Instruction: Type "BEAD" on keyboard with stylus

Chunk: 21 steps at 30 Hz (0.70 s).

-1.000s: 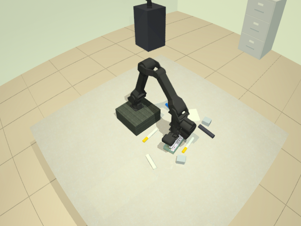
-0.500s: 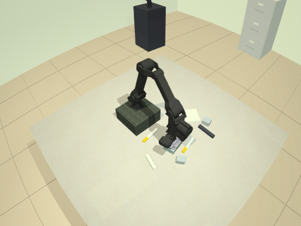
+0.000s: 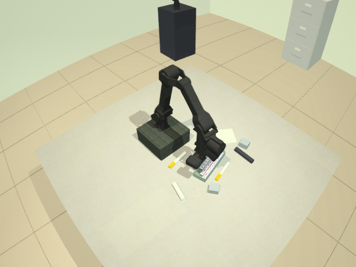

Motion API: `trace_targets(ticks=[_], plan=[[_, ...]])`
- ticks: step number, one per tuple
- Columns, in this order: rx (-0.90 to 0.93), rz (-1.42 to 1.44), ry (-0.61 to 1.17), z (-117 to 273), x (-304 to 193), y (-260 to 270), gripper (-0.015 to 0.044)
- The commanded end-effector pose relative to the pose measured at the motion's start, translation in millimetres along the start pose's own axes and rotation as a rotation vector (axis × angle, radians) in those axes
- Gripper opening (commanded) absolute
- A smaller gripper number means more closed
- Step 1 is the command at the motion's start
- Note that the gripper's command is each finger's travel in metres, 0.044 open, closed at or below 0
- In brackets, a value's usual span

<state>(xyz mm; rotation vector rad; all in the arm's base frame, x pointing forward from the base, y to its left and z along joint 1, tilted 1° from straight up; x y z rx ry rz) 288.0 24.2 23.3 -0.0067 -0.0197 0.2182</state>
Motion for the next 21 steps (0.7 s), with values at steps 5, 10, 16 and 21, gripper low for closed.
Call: trace_targets(ticks=[5, 10, 16, 21], plan=[[0.004, -0.006, 0.003, -0.9, -3.1, 46.7, 0.0000], [0.008, -0.006, 0.004, -0.8, -8.3, 78.5, 0.0000], [0.008, -0.006, 0.004, -0.8, -8.3, 78.5, 0.0000], [0.008, -0.006, 0.004, -0.8, -8.3, 78.5, 0.0000]])
Point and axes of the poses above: the point midway between the two fingers, 35 mm back from their tips, its own z axis back along the fingers, its own y axis across the jaws, x = y × z, the point moved 3 cm from there along z, back along the fingers, and after that the axes turned 5 degrees about -z, right-handed, at the moved point
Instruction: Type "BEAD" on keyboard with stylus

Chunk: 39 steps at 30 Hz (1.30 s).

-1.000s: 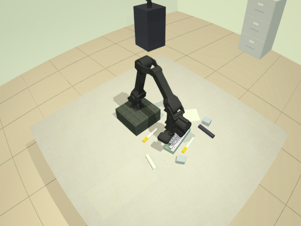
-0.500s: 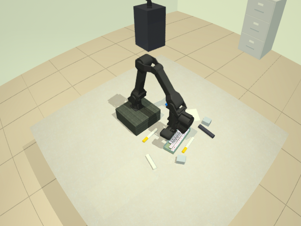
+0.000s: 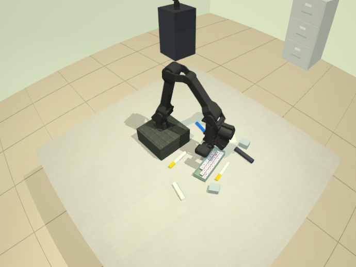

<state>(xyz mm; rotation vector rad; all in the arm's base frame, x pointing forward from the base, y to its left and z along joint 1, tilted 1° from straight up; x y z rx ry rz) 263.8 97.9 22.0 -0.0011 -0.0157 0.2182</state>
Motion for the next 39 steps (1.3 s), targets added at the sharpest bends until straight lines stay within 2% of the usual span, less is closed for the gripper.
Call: trace_targets(ticks=[1, 3, 7, 18, 22, 26, 37, 39], plan=[[0.002, -0.006, 0.000, -0.3, -0.7, 1.4, 0.0000], [0.002, -0.006, 0.000, 9.2, 0.4, 1.5, 0.0000], [0.002, -0.006, 0.000, 57.5, 0.0, 1.4, 0.0000], [0.002, 0.000, -0.011, 54.8, 2.1, 1.4, 0.0000], [0.002, 0.000, -0.011, 54.6, 2.1, 1.4, 0.0105], [0.002, 0.000, -0.011, 54.6, 2.0, 1.4, 0.0000], [0.002, 0.000, -0.011, 54.6, 2.0, 1.4, 0.0000], [0.002, 0.000, -0.011, 54.6, 2.0, 1.4, 0.0052]])
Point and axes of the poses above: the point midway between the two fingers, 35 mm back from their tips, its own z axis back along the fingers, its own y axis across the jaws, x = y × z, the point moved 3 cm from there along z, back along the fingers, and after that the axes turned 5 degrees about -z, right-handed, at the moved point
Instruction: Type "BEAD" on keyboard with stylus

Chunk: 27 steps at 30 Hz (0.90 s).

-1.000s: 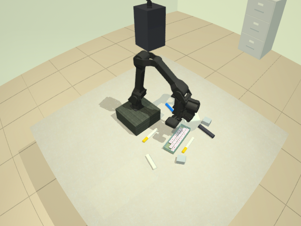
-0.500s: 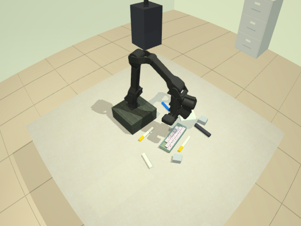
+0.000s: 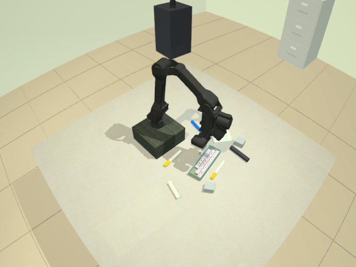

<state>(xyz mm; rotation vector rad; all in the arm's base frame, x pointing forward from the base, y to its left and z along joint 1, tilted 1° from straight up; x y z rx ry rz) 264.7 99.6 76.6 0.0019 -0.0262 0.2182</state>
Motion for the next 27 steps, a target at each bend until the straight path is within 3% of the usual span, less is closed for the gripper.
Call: trace_targets(ticks=[1, 4, 15, 27], plan=[[-0.003, -0.003, 0.000, -0.4, -0.7, 1.7, 0.0079], [-0.048, -0.045, -0.010, -5.3, -11.9, 24.8, 0.0150], [-0.180, -0.241, -0.203, -24.5, -83.3, 111.2, 0.0150], [-0.060, -0.418, -0.482, -35.1, -168.3, 149.0, 0.0150]])
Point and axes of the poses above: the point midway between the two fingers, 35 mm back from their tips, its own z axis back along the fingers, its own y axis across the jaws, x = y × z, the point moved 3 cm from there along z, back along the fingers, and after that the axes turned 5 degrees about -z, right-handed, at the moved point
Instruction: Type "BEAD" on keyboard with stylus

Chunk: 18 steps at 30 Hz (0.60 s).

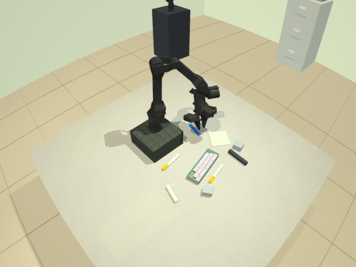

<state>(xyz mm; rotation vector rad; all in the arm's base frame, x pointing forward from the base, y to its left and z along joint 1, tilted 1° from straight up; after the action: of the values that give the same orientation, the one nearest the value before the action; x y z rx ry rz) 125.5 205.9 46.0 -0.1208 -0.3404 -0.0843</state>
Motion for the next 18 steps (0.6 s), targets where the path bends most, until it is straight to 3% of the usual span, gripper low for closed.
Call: trace_targets(ticks=[1, 18], plan=[[0.106, -0.152, -0.158, 10.6, -57.3, -2.1, 0.0150], [0.106, -0.152, -0.158, 7.6, -57.9, -1.5, 0.0150]])
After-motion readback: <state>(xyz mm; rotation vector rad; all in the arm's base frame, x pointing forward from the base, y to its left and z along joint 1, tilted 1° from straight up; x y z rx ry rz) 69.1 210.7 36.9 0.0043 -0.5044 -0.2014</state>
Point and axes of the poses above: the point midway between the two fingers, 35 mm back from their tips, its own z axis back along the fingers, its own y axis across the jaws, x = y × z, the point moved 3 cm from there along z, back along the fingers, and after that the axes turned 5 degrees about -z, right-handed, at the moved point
